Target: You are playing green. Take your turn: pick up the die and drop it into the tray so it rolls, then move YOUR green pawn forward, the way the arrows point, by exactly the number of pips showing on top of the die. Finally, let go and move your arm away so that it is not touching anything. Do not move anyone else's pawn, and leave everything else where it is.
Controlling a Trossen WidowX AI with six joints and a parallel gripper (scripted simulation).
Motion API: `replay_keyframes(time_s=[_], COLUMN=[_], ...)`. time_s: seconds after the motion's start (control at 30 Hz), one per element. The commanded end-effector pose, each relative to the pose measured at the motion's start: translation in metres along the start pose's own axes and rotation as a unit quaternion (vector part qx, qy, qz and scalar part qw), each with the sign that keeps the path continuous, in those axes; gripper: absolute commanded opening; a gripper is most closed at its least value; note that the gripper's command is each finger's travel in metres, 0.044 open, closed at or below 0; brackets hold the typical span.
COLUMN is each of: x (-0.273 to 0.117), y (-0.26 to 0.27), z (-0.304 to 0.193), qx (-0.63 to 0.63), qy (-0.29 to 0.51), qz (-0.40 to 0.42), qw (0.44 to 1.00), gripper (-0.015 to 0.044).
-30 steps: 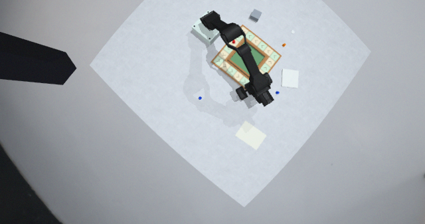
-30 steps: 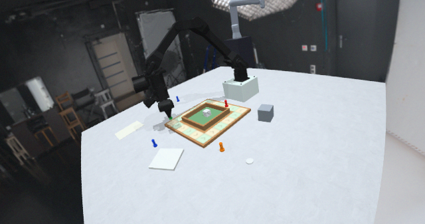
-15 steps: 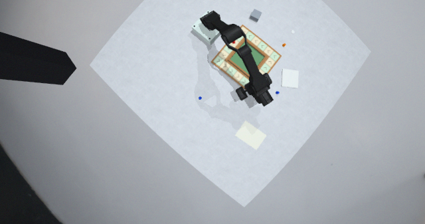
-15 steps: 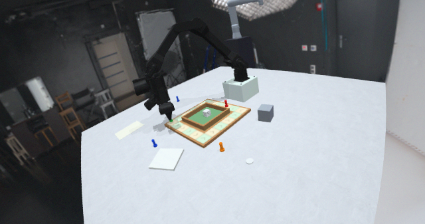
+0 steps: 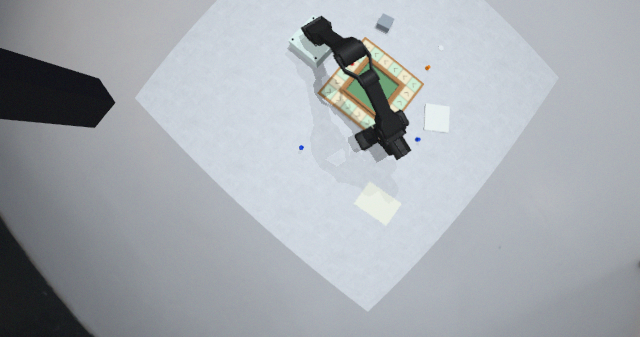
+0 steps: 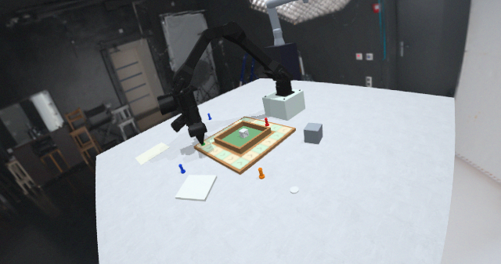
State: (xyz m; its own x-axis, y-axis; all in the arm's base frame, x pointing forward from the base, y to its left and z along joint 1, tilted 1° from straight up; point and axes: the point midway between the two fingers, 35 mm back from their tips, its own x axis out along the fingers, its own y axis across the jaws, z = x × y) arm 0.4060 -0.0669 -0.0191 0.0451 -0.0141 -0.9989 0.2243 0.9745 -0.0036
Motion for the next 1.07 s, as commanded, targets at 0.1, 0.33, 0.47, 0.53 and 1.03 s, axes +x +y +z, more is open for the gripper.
replay_keyframes(time_s=[0.1,0.33,0.47,0.53,1.03], x=[-0.039,-0.055,-0.078,-0.094,-0.125], y=[0.000,0.000,0.010,0.016,0.028], z=[0.001,0.001,-0.026,-0.049,-0.107], qx=[0.000,0.000,-0.021,-0.037,-0.078], qy=[0.005,0.007,0.008,0.009,0.005], qz=[-0.002,-0.002,-0.002,-0.001,0.001], qw=[1.000,1.000,1.000,0.999,0.997], gripper=[0.0341,0.0440,0.0440,0.0440,0.0440])
